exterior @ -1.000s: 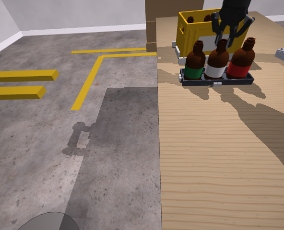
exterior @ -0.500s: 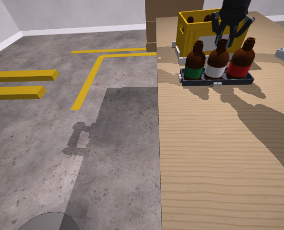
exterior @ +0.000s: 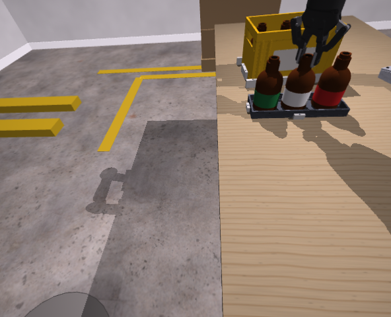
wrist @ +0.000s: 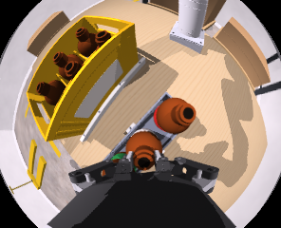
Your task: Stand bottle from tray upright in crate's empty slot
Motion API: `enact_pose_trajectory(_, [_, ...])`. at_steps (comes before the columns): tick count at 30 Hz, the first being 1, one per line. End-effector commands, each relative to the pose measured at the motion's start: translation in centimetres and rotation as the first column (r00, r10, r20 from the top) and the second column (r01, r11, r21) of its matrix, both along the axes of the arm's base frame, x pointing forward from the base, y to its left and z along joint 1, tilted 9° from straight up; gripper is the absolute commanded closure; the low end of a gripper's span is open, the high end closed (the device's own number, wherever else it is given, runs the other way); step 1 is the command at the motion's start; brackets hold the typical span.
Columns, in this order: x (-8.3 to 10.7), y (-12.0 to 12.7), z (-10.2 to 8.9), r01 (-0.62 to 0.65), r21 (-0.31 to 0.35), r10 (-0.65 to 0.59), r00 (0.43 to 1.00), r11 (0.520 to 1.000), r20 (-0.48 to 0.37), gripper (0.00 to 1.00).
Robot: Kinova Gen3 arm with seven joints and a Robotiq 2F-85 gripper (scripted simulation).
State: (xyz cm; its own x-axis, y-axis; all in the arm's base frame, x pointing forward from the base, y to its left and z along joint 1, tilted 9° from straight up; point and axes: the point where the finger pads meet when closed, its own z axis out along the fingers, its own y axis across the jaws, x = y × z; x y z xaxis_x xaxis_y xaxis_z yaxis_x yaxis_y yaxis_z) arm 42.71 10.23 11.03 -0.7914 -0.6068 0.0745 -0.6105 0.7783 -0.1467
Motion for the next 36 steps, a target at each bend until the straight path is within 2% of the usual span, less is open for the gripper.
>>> enact_pose_trajectory(1, [0.0,0.0,0.0,0.000,0.000,0.000,1.000,1.000,0.001,1.00])
enact_pose_trajectory(16, [-0.1,0.2,0.8,0.000,0.000,0.000,1.000,1.000,0.001,1.00])
enact_pose_trajectory(36, [-0.3,0.6,2.8,0.000,0.000,0.000,1.000,1.000,0.001,1.00])
